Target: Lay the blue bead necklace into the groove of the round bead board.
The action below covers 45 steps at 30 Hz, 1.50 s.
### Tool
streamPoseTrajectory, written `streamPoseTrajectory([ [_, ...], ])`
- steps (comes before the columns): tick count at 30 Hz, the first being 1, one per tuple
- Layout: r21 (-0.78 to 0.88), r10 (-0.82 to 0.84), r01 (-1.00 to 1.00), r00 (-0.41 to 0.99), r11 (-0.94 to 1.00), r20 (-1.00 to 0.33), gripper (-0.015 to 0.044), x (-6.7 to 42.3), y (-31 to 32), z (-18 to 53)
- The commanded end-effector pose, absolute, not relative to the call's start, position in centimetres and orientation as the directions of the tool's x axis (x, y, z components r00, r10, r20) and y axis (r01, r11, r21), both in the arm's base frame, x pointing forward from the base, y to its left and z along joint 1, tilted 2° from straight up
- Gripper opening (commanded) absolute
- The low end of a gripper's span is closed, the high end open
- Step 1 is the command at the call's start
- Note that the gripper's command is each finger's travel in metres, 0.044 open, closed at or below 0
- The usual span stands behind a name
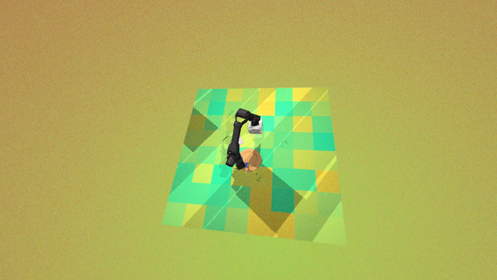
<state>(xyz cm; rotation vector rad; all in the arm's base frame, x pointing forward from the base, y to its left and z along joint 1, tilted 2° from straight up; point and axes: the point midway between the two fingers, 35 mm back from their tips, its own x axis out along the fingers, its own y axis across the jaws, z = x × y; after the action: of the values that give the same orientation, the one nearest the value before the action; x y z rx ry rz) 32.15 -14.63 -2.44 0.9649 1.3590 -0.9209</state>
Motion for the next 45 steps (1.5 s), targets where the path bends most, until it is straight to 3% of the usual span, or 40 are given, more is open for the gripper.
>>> streamPoseTrajectory([
  [1, 0.025, 0.023, 0.936, 0.018, 0.352, -1.0, 0.0, 32.2, -14.6, -2.2],
  [14, 0.026, 0.026, 0.936, 0.018, 0.352, -0.999, 0.0, 31.6, -10.8, -2.1],
  [34, 0.026, 0.026, 0.936, 0.018, 0.352, -0.999, 0.0, 31.6, -10.7, -3.4],
  [45, 0.025, 0.024, 0.934, 0.018, 0.356, -1.0, 0.0289, 31.7, -10.7, -3.1],
])
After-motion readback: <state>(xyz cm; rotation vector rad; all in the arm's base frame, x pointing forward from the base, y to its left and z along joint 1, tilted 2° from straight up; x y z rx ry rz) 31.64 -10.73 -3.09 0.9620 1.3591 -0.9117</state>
